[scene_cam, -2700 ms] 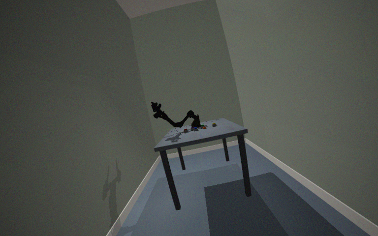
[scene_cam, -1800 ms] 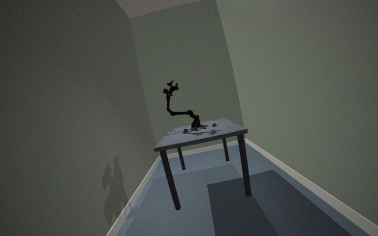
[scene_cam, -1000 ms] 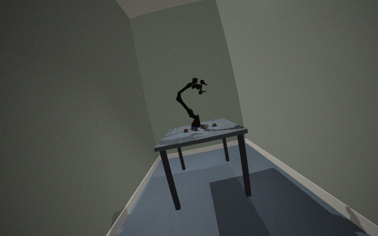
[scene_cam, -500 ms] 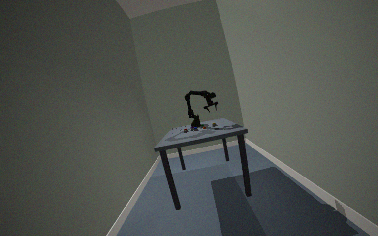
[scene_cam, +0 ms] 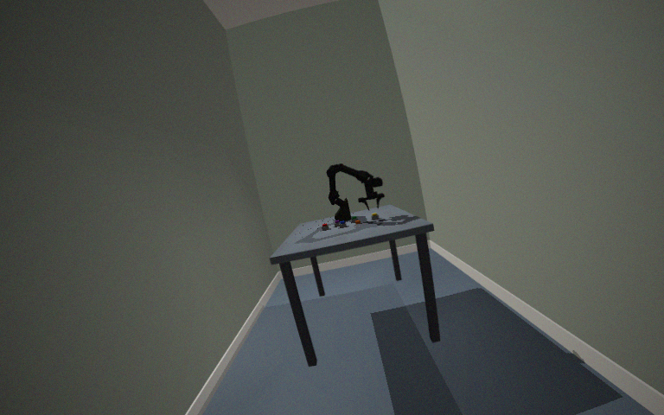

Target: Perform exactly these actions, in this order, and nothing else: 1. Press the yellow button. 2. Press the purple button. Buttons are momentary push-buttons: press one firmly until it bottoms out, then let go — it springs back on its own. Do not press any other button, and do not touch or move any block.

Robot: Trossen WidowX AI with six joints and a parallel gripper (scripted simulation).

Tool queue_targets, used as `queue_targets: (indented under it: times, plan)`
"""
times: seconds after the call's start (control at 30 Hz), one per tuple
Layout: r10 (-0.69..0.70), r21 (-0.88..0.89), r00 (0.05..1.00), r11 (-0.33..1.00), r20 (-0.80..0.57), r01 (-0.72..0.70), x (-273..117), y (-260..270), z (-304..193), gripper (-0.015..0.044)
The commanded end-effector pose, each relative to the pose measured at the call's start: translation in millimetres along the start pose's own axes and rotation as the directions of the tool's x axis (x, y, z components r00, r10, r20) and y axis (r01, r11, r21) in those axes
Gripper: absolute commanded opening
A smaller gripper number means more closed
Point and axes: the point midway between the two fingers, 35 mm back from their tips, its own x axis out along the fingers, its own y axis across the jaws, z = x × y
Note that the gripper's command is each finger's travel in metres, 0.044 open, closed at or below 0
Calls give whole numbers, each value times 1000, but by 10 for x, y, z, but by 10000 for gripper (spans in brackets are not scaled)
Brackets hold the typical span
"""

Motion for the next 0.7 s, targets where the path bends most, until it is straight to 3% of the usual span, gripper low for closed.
queue_targets:
  times: [0.0, 0.17, 0.67]
  plan:
    - [-6, -12, 1000, 1000, 3, 6, 81, 2, -25, 138]
    - [-6, -12, 1000, 1000, 3, 6, 81, 2, -25, 20]
    - [-7, -12, 1000, 1000, 4, 7, 202, 2, -21, 20]
